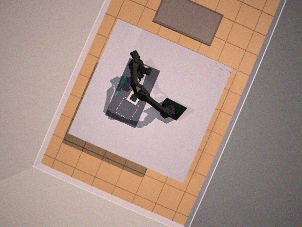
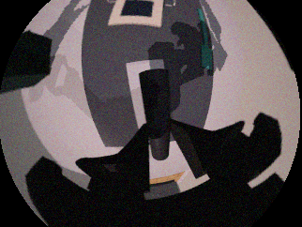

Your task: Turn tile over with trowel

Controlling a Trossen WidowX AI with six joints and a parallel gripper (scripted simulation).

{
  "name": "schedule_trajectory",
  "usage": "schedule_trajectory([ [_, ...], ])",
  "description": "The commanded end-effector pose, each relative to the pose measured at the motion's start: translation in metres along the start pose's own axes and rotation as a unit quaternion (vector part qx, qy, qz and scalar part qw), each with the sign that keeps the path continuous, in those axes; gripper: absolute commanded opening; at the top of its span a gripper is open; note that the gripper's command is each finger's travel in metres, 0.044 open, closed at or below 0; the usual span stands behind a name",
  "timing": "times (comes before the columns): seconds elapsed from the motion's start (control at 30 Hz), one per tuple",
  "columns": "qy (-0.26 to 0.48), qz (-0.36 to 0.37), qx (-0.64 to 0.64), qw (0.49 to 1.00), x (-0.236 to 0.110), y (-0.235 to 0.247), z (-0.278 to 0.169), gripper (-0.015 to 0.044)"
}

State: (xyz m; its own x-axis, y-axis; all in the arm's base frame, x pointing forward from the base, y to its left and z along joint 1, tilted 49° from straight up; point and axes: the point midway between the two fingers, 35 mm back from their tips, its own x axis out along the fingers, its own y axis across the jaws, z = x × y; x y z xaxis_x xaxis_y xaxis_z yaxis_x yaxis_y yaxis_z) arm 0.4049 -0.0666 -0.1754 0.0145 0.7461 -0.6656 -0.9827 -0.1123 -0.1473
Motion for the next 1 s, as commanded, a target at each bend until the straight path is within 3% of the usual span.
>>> schedule_trajectory([
  [0.0,-0.001,0.003,-0.073,0.997,0.0033,0.0016,-0.0007,0.013],
  [0.67,-0.003,0.002,-0.361,0.932,0.0032,0.0017,-0.0004,0.013],
  [0.93,-0.003,0.002,-0.371,0.929,0.0032,0.0017,-0.0004,0.013],
  [0.97,-0.003,0.002,-0.371,0.929,0.0032,0.0017,-0.0004,0.0156],
])
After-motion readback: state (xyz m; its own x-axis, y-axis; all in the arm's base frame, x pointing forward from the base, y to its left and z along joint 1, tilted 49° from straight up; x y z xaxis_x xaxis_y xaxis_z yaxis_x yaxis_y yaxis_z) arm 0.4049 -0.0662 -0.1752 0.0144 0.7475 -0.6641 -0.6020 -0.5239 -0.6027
